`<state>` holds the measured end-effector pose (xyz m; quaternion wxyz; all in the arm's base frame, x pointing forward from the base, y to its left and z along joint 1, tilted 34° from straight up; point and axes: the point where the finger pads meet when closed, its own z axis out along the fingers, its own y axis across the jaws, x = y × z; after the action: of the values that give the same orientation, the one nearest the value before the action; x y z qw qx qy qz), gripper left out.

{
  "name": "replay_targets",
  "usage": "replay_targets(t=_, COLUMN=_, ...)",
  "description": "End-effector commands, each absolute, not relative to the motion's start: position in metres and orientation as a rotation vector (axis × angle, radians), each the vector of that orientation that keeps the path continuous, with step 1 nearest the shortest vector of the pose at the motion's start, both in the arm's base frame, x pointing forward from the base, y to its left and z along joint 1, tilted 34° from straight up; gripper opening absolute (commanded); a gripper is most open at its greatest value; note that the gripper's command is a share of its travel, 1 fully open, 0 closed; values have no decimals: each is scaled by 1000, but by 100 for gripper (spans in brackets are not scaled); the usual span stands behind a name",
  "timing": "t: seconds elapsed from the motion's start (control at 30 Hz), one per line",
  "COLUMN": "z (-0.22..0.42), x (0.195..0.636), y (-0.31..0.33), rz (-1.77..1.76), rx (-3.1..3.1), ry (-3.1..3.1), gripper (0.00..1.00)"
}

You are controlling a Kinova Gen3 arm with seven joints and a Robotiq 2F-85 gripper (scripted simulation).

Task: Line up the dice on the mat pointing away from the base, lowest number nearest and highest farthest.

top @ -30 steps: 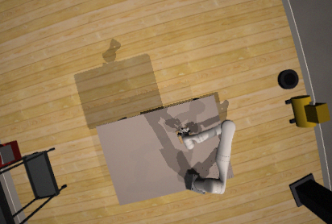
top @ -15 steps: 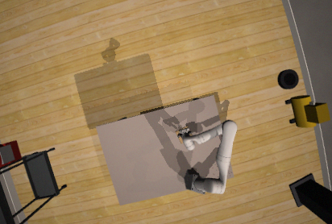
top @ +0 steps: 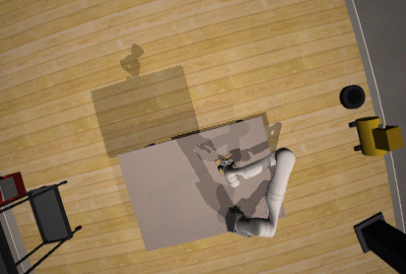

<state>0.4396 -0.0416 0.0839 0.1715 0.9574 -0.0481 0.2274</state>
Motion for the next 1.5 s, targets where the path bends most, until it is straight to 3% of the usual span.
replay_targets(t=0.0, z=93, x=438, y=-41, rz=659, rx=2706, ry=-135, gripper=46)
replay_targets(t=0.43, z=102, x=433, y=-37, rz=659, rx=2706, ry=-135, gripper=46)
replay_targets(t=0.47, z=102, x=433, y=-37, rz=659, rx=2706, ry=-135, gripper=100)
replay_targets(t=1.47, z=106, x=432, y=-35, rz=659, rx=2706, ry=-135, gripper=100)
